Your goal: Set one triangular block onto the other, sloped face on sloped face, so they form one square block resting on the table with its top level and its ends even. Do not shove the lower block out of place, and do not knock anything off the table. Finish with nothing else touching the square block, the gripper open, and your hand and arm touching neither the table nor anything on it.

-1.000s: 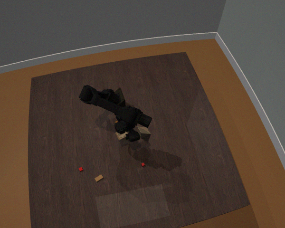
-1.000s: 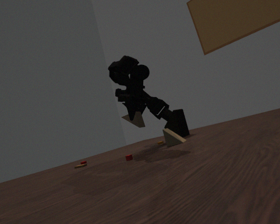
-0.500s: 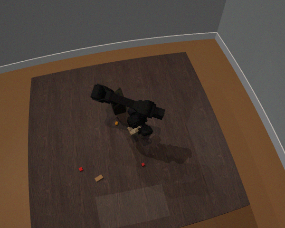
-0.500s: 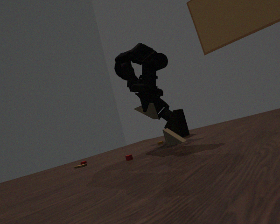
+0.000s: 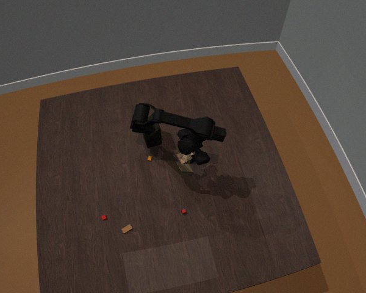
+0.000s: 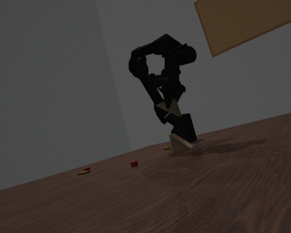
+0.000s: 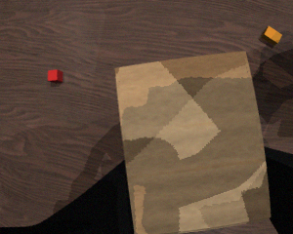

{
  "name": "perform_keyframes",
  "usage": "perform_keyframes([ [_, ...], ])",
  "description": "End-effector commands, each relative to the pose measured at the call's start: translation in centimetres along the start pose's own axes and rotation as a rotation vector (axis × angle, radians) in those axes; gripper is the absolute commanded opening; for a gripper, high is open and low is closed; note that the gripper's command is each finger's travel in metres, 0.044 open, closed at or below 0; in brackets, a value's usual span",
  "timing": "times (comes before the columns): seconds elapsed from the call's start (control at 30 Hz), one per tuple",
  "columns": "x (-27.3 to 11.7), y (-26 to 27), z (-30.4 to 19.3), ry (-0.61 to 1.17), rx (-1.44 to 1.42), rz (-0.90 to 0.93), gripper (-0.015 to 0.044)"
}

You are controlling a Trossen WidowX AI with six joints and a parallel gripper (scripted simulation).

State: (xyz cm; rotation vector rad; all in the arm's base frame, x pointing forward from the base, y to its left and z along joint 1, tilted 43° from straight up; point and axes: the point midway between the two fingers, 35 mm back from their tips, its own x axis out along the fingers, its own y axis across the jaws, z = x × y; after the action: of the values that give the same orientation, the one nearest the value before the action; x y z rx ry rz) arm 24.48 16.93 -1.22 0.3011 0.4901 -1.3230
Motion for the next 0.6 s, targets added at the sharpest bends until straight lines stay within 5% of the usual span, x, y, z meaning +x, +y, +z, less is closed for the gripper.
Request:
perform_keyframes([
  [0.0, -0.9, -0.5, -1.7, -0.002, 0.005, 0.000, 0.0000],
  [0.57, -1.3, -2.3, -6.1, -0.033, 0.018, -0.008, 0.0000],
])
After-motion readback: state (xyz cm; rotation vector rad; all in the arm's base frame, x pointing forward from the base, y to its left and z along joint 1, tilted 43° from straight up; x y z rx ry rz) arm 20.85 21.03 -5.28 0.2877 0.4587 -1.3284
